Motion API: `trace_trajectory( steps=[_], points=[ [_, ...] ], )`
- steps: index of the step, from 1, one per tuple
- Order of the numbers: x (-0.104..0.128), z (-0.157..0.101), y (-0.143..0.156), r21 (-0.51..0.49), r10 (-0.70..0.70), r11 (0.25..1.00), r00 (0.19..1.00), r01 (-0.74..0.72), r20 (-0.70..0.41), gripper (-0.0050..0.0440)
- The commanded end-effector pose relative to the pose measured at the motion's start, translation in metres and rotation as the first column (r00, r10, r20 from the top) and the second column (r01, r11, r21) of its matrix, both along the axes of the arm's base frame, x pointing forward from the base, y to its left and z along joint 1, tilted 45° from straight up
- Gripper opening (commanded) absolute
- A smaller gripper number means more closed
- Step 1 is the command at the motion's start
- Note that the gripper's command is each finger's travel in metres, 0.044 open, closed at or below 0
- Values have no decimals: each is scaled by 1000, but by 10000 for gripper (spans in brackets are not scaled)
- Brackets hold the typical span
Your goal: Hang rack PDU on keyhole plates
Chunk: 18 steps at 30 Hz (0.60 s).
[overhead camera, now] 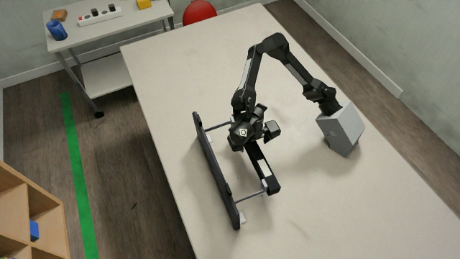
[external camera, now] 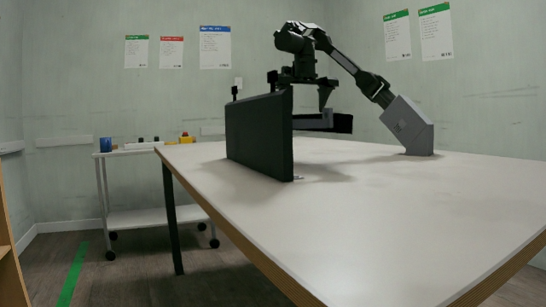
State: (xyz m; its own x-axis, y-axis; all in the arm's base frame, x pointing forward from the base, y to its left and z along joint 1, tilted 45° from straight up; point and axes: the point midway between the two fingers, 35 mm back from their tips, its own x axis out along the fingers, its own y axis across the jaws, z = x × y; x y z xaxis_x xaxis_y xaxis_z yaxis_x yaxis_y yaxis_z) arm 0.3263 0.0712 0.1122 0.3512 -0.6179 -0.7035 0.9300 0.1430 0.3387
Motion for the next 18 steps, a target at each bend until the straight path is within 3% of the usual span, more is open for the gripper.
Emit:
trace_trajectory(
  steps=[1, 15, 18],
  points=[
    [0, 5, 1, 5, -4, 1000, 1000, 4, 16, 440],
    [-76, -23, -4, 7, 14, 1000, 1000, -14, -2, 440],
    [-82, -25, -5, 7, 13, 1000, 1000, -13, -2, 440]
  ],
)
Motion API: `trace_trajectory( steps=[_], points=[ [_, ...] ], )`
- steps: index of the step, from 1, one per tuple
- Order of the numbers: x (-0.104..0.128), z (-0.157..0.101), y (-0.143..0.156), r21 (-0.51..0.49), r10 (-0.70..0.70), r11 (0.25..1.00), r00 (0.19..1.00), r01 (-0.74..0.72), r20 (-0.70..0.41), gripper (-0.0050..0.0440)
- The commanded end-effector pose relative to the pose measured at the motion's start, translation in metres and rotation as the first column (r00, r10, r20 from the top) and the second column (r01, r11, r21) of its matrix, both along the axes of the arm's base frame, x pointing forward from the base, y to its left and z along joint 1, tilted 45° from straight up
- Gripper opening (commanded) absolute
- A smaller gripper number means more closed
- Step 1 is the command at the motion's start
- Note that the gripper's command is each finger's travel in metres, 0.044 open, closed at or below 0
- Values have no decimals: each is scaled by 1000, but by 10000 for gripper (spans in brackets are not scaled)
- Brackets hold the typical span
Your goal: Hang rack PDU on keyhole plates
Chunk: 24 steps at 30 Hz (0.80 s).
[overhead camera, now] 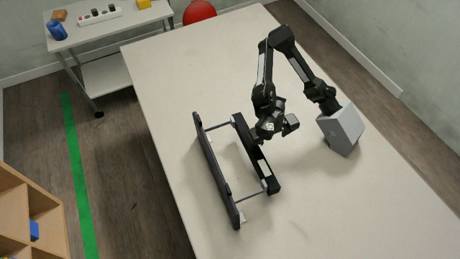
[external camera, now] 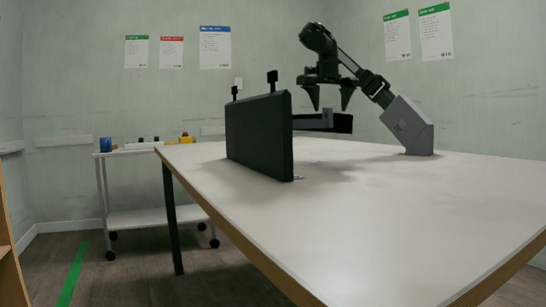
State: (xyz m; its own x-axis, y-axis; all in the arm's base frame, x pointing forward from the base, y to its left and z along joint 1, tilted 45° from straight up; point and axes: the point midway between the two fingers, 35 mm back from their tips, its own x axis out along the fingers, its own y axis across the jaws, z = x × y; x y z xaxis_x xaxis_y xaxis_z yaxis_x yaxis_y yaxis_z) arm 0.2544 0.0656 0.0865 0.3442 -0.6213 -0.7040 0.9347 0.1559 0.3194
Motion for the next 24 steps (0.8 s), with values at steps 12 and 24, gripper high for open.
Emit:
trace_trajectory(
  steps=[12, 24],
  points=[
    [-48, -9, -4, 31, -14, 999, 999, 12, 34, 440],
    [-61, 21, 23, 17, -13, 1000, 1000, 12, 20, 440]
  ],
)
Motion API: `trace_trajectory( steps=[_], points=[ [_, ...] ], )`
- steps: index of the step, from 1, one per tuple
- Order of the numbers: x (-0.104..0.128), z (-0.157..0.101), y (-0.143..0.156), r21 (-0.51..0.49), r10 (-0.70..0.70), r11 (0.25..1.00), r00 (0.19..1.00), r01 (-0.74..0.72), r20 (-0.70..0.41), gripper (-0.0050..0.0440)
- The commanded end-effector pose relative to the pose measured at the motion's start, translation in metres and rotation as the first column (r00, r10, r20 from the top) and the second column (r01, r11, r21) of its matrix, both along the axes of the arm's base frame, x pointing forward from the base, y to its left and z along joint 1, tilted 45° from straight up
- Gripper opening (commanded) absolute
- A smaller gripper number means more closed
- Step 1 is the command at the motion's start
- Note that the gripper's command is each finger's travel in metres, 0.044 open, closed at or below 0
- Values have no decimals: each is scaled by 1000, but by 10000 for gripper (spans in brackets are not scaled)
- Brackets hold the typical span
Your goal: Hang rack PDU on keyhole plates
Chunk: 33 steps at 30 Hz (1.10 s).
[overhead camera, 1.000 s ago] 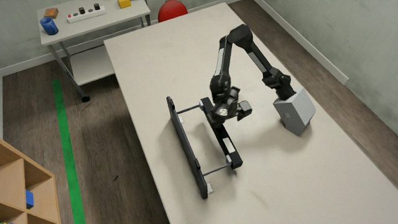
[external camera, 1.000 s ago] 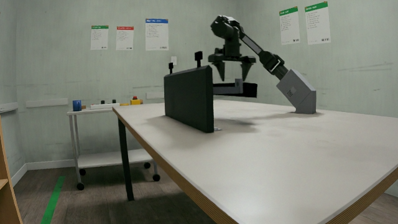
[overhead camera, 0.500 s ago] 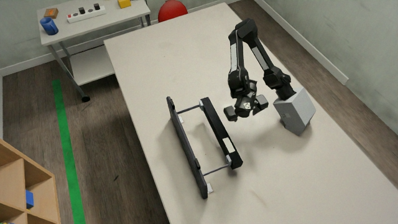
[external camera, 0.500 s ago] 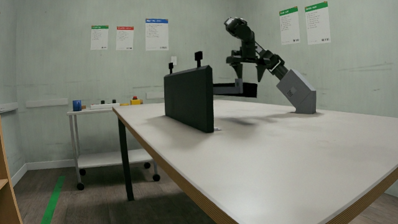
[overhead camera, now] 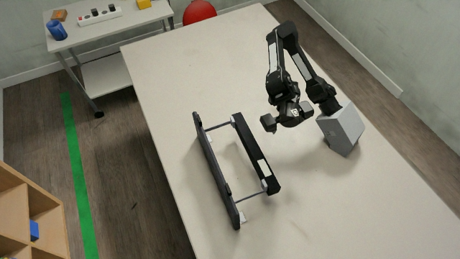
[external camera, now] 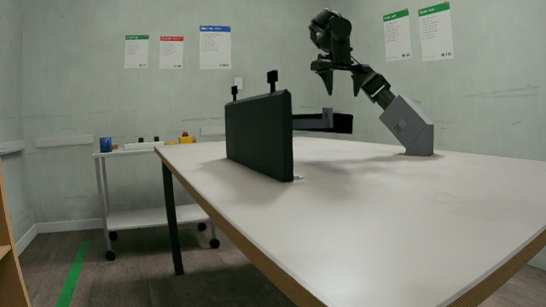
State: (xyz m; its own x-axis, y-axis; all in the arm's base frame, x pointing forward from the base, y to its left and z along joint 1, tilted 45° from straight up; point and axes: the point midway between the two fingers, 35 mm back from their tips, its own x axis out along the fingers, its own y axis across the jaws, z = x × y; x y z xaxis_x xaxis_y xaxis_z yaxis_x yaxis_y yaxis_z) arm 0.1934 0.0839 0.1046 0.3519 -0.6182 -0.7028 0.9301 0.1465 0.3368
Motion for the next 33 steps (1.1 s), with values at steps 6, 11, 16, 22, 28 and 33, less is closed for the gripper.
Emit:
trace_trajectory(
  steps=[6, 11, 16, 22, 28, 33],
  points=[
    [0, 4, 4, 11, -4, 1000, 1000, 4, 5, 440],
    [1, 4, 5, 12, -4, 1000, 1000, 4, 5, 440],
    [0, 3, 2, 5, -4, 1000, 1000, 4, 2, 440],
    [0, 3, 2, 5, -4, 1000, 1000, 4, 2, 440],
    [0, 3, 2, 5, -4, 1000, 1000, 4, 2, 440],
    [0, 3, 2, 5, -4, 1000, 1000, 4, 2, 440]
  ],
)
